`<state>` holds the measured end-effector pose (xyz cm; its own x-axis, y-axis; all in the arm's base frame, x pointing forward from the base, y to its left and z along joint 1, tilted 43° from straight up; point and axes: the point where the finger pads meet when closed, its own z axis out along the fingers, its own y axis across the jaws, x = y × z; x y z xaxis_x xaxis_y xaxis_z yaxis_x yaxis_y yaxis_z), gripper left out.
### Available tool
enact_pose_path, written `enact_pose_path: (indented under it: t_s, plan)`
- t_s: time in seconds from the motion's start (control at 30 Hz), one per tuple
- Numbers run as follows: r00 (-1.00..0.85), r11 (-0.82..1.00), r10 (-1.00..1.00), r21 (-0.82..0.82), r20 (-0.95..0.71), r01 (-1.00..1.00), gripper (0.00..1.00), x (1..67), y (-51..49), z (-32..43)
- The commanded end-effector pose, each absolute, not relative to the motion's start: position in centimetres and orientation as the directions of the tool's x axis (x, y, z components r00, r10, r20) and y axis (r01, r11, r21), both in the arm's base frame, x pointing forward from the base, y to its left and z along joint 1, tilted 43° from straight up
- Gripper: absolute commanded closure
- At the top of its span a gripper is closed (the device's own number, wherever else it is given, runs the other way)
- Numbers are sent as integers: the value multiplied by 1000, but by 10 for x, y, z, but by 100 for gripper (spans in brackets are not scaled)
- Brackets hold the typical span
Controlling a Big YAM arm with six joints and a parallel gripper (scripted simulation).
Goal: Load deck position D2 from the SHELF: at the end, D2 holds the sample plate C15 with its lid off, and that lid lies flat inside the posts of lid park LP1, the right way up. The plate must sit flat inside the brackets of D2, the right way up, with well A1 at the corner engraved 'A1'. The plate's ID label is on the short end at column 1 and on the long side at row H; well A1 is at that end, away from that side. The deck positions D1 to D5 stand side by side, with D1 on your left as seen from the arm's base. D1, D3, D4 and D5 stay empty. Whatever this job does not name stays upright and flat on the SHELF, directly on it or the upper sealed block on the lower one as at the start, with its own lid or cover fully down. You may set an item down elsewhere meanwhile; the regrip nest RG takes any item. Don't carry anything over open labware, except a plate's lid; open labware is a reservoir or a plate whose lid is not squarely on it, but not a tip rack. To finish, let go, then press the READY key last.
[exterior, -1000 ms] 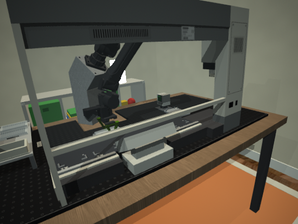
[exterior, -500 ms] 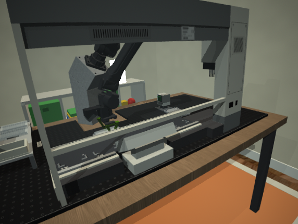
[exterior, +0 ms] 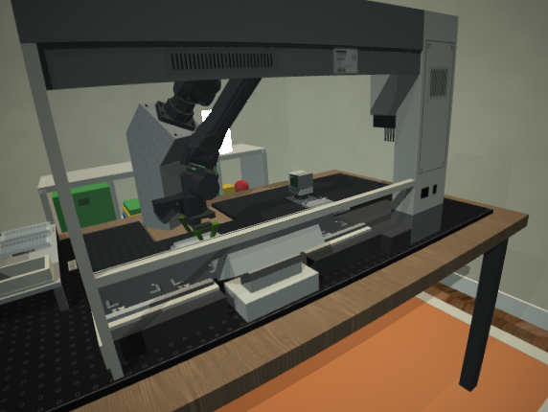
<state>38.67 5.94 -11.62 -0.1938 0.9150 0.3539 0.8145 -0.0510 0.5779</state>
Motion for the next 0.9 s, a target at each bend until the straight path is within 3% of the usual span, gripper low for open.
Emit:
enact_pose_path:
  t_s: [0.0, 0.87]
  plan:
    - [-176, -59, 920, 566, 351, 822, 100, 369, 49, -108]
    - [-178, -59, 919, 570, 351, 819, 100, 351, 36, -82]
